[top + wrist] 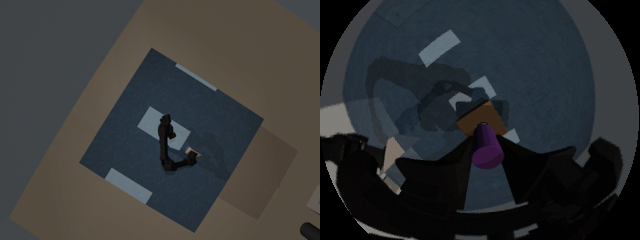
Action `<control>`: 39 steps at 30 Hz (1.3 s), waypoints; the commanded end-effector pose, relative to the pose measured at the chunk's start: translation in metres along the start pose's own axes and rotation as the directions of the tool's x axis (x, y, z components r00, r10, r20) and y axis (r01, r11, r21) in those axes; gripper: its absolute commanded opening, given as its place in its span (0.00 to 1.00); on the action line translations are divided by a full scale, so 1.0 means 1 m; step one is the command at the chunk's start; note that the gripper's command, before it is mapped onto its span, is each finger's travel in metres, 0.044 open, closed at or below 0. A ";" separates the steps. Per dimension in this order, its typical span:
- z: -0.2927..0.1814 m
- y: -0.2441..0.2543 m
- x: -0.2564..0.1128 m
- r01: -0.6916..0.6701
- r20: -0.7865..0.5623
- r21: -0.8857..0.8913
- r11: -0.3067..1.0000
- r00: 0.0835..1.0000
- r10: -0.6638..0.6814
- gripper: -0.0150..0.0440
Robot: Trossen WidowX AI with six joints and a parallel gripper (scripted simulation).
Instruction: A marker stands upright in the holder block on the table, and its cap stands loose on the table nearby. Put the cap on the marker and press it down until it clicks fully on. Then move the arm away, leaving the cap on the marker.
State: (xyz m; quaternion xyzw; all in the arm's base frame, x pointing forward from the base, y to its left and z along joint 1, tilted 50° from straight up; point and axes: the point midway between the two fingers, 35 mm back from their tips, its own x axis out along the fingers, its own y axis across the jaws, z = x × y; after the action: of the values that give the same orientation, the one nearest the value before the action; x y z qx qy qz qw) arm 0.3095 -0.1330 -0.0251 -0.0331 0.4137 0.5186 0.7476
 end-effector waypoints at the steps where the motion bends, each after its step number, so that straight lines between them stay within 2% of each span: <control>1: 0.000 0.000 0.000 0.000 0.000 0.000 1.000 1.000 0.000 0.52; 12: 0.000 0.000 0.000 0.000 0.000 0.000 1.000 1.000 0.000 1.00; 15: 0.000 -0.001 -0.008 0.001 -0.001 0.000 1.000 1.000 -0.001 1.00; 21: -0.001 0.000 -0.073 0.000 -0.002 0.001 1.000 1.000 0.000 1.00; 25: -0.001 0.000 -0.075 0.000 -0.002 0.001 1.000 1.000 0.000 1.00; 27: -0.001 0.000 -0.075 0.001 -0.002 0.060 0.998 1.000 0.000 0.91; 31: -0.001 0.000 -0.072 0.002 -0.001 0.404 0.915 1.000 -0.002 0.73; 36: 0.000 0.000 -0.068 0.001 0.001 0.774 0.634 1.000 -0.003 0.51; 39: 0.000 0.000 -0.067 0.001 0.001 0.851 0.525 1.000 -0.003 0.38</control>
State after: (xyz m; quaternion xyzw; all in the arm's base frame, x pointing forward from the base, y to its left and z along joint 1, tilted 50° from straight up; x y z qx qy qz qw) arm 0.3009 -0.1856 0.0201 0.2331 0.5712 0.3372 0.7111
